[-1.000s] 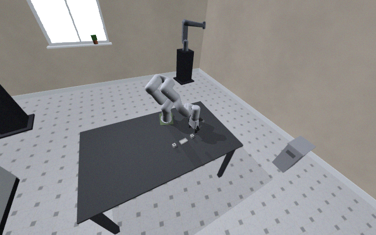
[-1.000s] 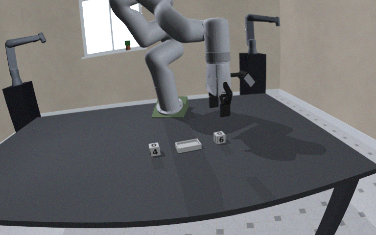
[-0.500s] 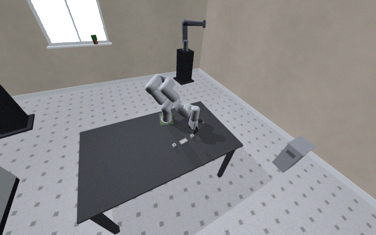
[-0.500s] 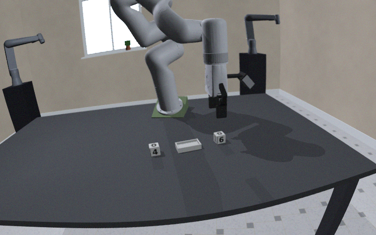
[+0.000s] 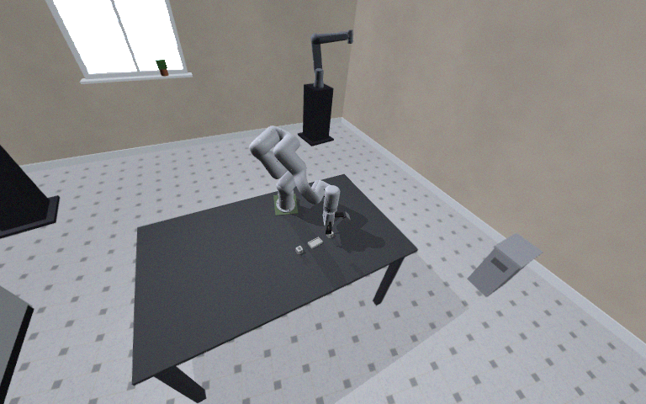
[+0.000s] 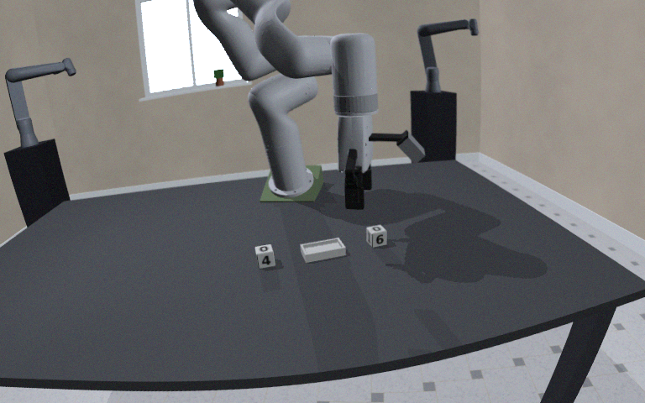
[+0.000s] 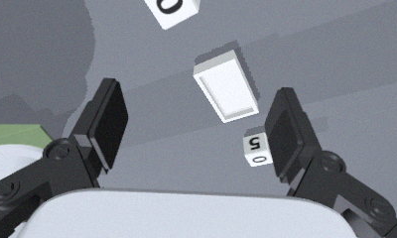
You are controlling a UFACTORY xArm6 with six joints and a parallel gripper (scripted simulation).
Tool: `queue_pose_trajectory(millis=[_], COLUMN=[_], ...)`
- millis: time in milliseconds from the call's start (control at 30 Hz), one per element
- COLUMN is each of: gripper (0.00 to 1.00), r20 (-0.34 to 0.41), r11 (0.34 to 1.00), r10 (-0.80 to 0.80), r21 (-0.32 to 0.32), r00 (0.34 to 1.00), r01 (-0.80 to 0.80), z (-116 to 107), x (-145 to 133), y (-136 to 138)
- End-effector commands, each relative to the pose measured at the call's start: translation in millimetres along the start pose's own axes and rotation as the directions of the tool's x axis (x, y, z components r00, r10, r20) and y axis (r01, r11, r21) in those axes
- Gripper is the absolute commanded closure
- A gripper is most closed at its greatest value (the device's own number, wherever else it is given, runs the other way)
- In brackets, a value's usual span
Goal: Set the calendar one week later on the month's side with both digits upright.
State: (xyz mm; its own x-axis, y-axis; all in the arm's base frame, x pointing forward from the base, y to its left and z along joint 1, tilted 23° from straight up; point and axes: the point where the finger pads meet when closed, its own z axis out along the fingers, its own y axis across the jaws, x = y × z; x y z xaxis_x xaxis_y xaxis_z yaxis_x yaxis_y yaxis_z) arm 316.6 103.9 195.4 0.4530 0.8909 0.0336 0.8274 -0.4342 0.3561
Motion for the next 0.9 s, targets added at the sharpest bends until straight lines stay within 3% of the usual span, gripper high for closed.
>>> queue_pose_trajectory(millis=[0, 300, 400, 433, 633, 867], gripper=[0.0, 0.0, 0.0, 0.0, 0.0, 0.0], r20=[0.0, 0.003, 0.003, 0.004, 0.005, 0.007], r11=[0.985, 0.906, 0.901, 0.852, 0.776, 0.617], r10=[0.173, 0.424, 0.435, 0.523, 0.631, 0.787], r21=[-0.002, 0.003, 0.003, 0.005, 0.006, 0.007], r00=[0.985, 0.906, 0.901, 0.852, 0.776, 0.617], r01=[-0.173, -0.424, -0.435, -0.523, -0.631, -0.787], z=[0.3, 2.1, 2.2, 2.8, 3.4, 4.4], x=[-8.4, -23.3, -24.0, -29.7, -37.4, -50.7], y=[8.7, 20.0, 20.5, 24.6, 29.8, 38.3])
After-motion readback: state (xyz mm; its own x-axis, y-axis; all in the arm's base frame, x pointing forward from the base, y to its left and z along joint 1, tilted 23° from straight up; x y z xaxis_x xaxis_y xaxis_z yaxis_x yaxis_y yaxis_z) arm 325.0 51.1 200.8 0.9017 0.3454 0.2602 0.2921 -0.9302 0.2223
